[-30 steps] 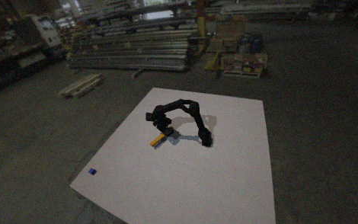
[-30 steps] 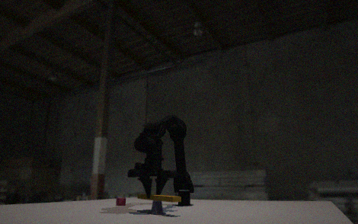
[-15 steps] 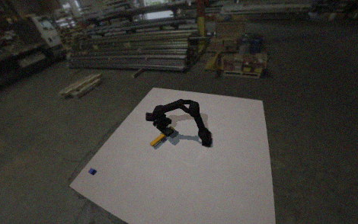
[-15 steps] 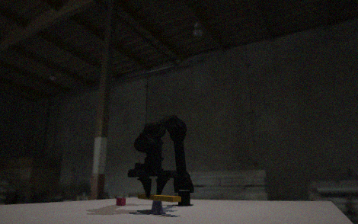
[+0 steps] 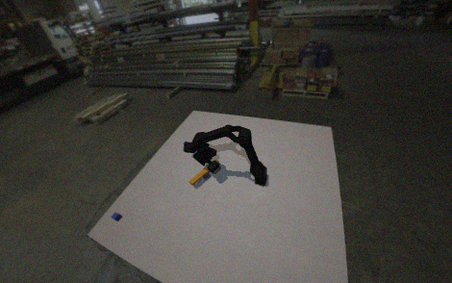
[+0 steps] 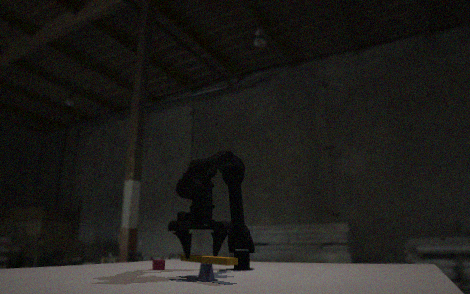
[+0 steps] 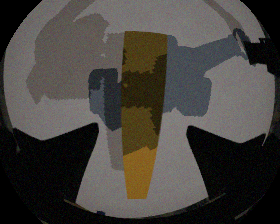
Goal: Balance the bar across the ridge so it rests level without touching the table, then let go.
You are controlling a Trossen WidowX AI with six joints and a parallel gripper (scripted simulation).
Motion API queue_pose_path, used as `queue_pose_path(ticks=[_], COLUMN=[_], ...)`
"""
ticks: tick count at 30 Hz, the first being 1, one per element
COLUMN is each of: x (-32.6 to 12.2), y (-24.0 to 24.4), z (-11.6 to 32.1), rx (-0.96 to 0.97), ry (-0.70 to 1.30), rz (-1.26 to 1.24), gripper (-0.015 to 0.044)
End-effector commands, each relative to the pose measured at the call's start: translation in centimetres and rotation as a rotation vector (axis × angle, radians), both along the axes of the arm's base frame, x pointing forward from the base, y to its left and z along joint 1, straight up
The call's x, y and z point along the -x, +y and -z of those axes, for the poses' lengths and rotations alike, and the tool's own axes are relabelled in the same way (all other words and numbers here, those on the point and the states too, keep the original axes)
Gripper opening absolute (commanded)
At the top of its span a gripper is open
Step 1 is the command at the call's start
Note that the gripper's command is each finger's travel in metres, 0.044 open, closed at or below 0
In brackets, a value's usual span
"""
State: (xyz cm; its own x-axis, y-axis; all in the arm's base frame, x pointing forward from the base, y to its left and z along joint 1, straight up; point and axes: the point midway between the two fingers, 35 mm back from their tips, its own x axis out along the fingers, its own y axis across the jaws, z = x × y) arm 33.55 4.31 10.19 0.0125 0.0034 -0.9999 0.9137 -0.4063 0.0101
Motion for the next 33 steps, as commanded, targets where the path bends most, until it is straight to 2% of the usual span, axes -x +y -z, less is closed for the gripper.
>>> queue_pose_path(ticks=[1, 5, 7, 33], x=[-0.6, -0.1, 0.1, 0.1], y=[0.1, 0.0, 0.0, 0.0], z=[-3.7, -8.5, -9.3, -9.3], rx=[-0.002, -0.002, -0.002, -0.002], ry=[-0.020, -0.020, -0.020, -0.020], rz=[0.000, 0.000, 0.000, 0.000], gripper=[0.0440, 0.0440, 0.0440, 0.0440])
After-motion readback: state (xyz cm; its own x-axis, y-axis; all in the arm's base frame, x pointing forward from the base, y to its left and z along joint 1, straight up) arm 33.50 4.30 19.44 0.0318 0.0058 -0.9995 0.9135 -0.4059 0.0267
